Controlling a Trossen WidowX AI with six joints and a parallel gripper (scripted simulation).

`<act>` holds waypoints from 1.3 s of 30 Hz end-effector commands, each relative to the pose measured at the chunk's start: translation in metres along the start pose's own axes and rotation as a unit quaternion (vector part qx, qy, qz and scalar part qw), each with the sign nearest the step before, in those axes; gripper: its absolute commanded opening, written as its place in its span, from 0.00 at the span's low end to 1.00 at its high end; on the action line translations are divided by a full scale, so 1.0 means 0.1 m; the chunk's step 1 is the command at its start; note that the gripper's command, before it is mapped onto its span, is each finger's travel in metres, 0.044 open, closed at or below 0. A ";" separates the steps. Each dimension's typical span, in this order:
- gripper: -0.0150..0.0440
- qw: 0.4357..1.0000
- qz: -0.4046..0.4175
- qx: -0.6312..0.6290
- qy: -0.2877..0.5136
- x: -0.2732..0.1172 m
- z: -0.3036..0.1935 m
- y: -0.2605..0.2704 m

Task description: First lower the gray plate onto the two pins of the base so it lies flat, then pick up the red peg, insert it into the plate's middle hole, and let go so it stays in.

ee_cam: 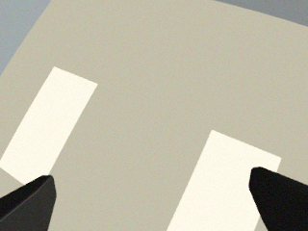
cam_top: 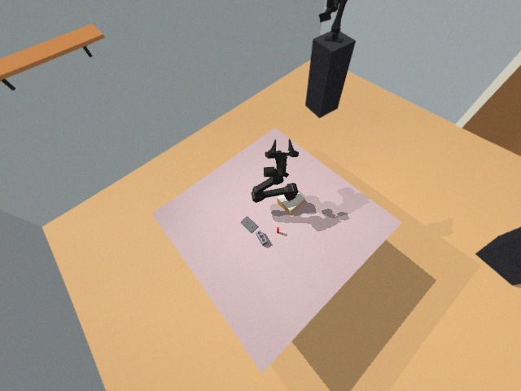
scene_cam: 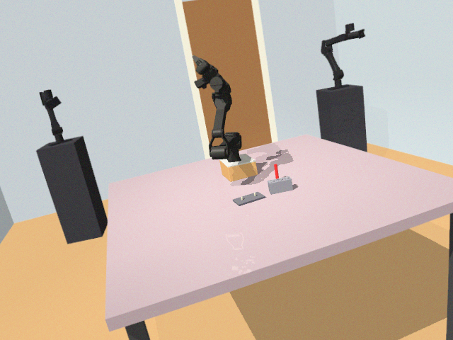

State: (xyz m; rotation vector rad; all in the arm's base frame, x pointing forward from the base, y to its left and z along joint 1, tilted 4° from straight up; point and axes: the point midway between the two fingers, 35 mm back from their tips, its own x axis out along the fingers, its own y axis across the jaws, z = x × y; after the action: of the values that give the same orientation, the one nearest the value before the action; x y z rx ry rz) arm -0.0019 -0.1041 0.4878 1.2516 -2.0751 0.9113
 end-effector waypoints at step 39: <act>1.00 0.494 0.541 0.028 0.680 -2.92 -2.63 1.87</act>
State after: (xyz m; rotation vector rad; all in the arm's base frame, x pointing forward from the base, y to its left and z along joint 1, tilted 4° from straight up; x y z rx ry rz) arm -0.0658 0.2892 0.4109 -0.8590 -1.2992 1.6345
